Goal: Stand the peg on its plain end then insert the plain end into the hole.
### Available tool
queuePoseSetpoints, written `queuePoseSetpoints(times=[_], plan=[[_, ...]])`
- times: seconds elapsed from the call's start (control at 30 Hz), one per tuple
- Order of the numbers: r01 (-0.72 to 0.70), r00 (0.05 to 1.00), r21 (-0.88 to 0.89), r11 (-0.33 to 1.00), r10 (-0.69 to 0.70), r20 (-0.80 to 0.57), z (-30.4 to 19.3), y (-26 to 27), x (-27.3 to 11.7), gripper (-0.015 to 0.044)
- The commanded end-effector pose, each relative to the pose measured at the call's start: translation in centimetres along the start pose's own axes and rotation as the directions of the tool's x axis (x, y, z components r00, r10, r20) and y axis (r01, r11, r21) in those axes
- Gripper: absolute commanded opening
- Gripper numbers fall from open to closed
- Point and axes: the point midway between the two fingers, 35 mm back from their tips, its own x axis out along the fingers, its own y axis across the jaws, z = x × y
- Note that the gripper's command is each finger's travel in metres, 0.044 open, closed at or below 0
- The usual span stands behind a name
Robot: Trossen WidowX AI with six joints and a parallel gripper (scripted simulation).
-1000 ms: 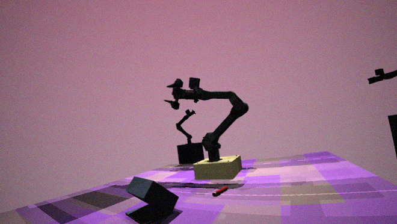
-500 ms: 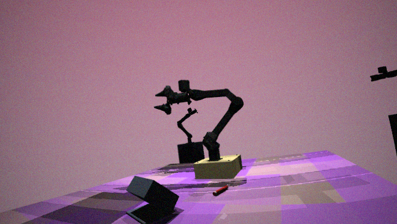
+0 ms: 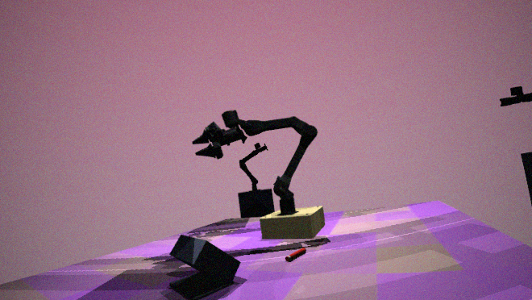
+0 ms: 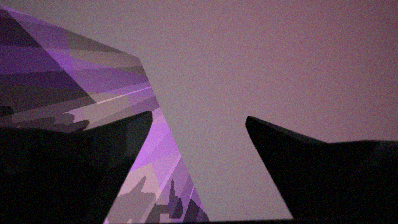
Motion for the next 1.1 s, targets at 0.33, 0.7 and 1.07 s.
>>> queuePoseSetpoints(times=[0.33,0.7,1.07], plan=[[-0.341,0.934,0.251,0.906,0.357,-0.023,2.0,10.4,3.7,0.0440],[-0.532,0.774,0.421,0.735,0.624,-0.112,3.3,21.1,3.7,0.0440],[-0.632,0.520,0.511,0.583,0.808,-0.278,3.5,33.0,-0.7,0.0440]])
